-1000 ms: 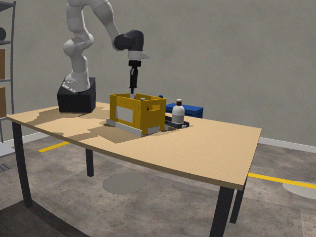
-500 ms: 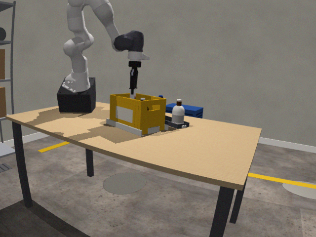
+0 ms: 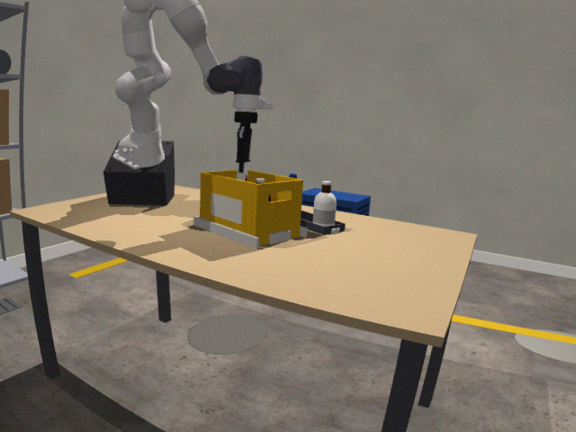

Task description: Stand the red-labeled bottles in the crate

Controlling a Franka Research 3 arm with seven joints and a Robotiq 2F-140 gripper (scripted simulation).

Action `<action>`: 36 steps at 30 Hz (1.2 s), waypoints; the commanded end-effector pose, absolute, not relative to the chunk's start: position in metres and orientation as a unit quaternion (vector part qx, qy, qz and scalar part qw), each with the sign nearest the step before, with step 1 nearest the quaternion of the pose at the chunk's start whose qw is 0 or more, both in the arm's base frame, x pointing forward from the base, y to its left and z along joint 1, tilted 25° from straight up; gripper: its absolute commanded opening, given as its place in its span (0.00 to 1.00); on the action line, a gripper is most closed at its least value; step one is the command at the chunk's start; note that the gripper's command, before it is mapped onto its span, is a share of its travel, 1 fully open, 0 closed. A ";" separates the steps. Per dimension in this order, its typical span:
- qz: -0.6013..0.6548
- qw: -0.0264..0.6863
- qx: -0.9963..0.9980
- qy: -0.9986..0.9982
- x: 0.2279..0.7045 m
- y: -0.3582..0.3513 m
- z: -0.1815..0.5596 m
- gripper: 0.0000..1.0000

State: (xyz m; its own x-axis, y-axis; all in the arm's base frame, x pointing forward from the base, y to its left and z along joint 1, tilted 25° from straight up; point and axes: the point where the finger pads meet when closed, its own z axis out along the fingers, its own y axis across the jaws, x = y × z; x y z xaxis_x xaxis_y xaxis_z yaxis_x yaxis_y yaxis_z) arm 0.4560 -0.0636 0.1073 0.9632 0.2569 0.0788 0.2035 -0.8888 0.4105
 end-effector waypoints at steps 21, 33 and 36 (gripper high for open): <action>0.072 0.203 0.969 0.118 0.461 -0.062 0.111 0.00; 0.072 0.203 0.969 0.118 0.461 -0.062 0.111 0.00; 0.072 0.203 0.969 0.118 0.461 -0.062 0.111 0.38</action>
